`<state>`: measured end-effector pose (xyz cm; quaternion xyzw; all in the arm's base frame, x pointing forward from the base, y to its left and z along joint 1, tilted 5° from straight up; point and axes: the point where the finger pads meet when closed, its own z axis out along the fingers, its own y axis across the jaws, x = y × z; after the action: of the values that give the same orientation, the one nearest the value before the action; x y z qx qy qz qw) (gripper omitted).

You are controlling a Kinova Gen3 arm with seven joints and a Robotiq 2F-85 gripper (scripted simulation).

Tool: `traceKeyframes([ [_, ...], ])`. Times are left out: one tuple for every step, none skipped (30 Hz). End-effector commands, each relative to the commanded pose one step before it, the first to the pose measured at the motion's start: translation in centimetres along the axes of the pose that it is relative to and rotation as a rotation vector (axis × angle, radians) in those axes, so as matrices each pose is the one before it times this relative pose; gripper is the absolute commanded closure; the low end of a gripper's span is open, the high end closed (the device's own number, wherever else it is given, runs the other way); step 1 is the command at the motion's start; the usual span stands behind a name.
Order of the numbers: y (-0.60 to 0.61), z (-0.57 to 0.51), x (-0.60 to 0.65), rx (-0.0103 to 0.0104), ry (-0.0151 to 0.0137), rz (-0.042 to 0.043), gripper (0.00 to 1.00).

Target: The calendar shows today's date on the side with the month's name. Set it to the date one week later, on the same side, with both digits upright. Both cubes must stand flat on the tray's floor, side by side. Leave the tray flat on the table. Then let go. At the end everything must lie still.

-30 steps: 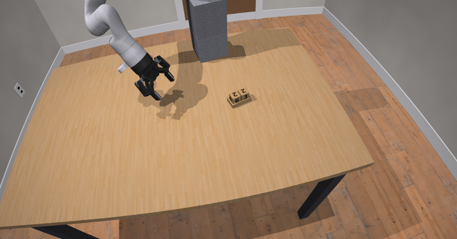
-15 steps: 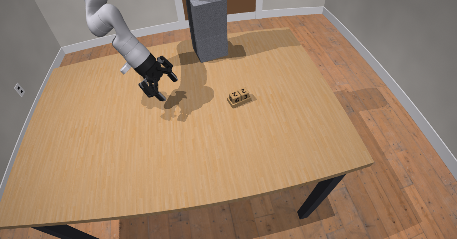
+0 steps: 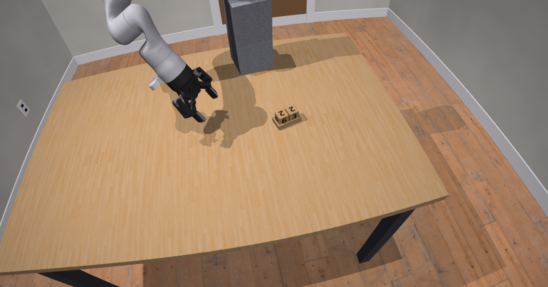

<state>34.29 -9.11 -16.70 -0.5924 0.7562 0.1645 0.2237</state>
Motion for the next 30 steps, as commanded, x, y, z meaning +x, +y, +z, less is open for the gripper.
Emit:
traceKeyframes([
  [-0.059, 0.019, -0.188, -0.00263, 0.00267, -0.00744, 0.00],
  [0.000, 0.000, 0.000, 0.00000, 0.00000, 0.00000, 0.00],
  [0.000, 0.000, 0.000, 0.00000, 0.00000, 0.00000, 0.00],
  [0.030, 0.361, -0.882, -0.01325, 0.01466, -0.02075, 0.00],
  [0.000, 0.000, 0.000, 0.00000, 0.00000, 0.00000, 0.00],
  [0.000, 0.000, 0.000, 0.00000, 0.00000, 0.00000, 0.00],
  [0.000, 0.000, 0.000, 0.00000, 0.00000, 0.00000, 0.00],
  [0.000, 0.000, 0.000, 0.00000, 0.00000, 0.00000, 0.00],
  [0.000, 0.000, 0.000, 0.00000, 0.00000, 0.00000, 0.00],
  [0.000, 0.000, 0.000, 0.00000, 0.00000, 0.00000, 0.00],
  [0.000, 0.000, 0.000, 0.00000, 0.00000, 0.00000, 0.00],
  [0.000, 0.000, 0.000, 0.00000, 0.00000, 0.00000, 0.00],
  [0.036, 0.335, -0.868, -0.01270, 0.01491, -0.02083, 0.00],
  [0.000, 0.000, 0.000, 0.00000, 0.00000, 0.00000, 0.00],
  [0.000, 0.000, 0.000, 0.00000, 0.00000, 0.00000, 0.00],
  [0.000, 0.000, 0.000, 0.00000, 0.00000, 0.00000, 0.00],
  [0.000, 0.000, 0.000, 0.00000, 0.00000, 0.00000, 0.00],
  [0.000, 0.000, 0.000, 0.00000, 0.00000, 0.00000, 0.00],
  [0.000, 0.000, 0.000, 0.00000, 0.00000, 0.00000, 0.00],
  [0.000, 0.000, 0.000, 0.00000, 0.00000, 0.00000, 0.00],
  [0.000, 0.000, 0.000, 0.00000, 0.00000, 0.00000, 0.00],
  [0.041, 0.309, -0.853, -0.01212, 0.01514, -0.02088, 0.00],
  [0.000, 0.000, 0.000, 0.00000, 0.00000, 0.00000, 0.00],
  [0.000, 0.000, 0.000, 0.00000, 0.00000, 0.00000, 0.00],
  [0.000, 0.000, 0.000, 0.00000, 0.00000, 0.00000, 0.00],
  [0.000, 0.000, 0.000, 0.00000, 0.00000, 0.00000, 0.00],
  [0.000, 0.000, 0.000, 0.00000, 0.00000, 0.00000, 0.00],
  [0.000, 0.000, 0.000, 0.00000, 0.00000, 0.00000, 0.00],
  [0.000, 0.000, 0.000, 0.00000, 0.00000, 0.00000, 0.00],
  [0.000, 0.000, 0.000, 0.00000, 0.00000, 0.00000, 0.00],
])
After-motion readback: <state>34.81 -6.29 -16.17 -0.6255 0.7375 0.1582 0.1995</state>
